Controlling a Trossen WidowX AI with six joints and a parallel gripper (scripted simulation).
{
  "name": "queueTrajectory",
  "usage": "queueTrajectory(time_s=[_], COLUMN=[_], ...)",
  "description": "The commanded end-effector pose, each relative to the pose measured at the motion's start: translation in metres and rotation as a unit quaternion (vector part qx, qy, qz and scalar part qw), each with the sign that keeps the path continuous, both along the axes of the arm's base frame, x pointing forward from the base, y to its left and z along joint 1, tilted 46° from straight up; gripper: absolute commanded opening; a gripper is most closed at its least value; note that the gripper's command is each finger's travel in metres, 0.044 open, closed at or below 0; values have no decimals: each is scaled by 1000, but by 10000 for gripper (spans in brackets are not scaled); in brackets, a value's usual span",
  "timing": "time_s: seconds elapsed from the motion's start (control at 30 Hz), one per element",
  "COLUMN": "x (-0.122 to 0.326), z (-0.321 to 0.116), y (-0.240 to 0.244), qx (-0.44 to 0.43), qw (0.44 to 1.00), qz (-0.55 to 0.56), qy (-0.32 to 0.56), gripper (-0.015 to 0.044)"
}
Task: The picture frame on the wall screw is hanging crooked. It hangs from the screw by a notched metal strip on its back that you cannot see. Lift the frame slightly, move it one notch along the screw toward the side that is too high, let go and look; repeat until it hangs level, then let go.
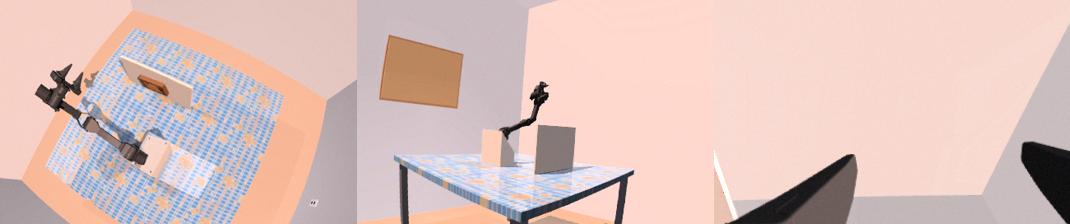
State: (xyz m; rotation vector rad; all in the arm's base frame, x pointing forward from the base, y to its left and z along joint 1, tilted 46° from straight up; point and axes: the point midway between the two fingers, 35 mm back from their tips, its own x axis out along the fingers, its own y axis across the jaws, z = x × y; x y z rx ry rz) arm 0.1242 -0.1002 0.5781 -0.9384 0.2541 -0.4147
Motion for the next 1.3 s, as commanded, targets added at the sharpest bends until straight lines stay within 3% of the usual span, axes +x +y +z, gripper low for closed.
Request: queueTrajectory(time_s=[0.0,0.17,0.47,0.83,1.27], x=[0,7,40,93,124], z=[-1,-21,-77,-166,-256], y=[-1,-15,-35,-26,11], qx=[5,146,424,707,868], qw=[1000,988,891,653,379], qz=[1,12,18,12,2], qy=[-2,-56,-161,-271,-322], gripper=[374,260,260,260,260])
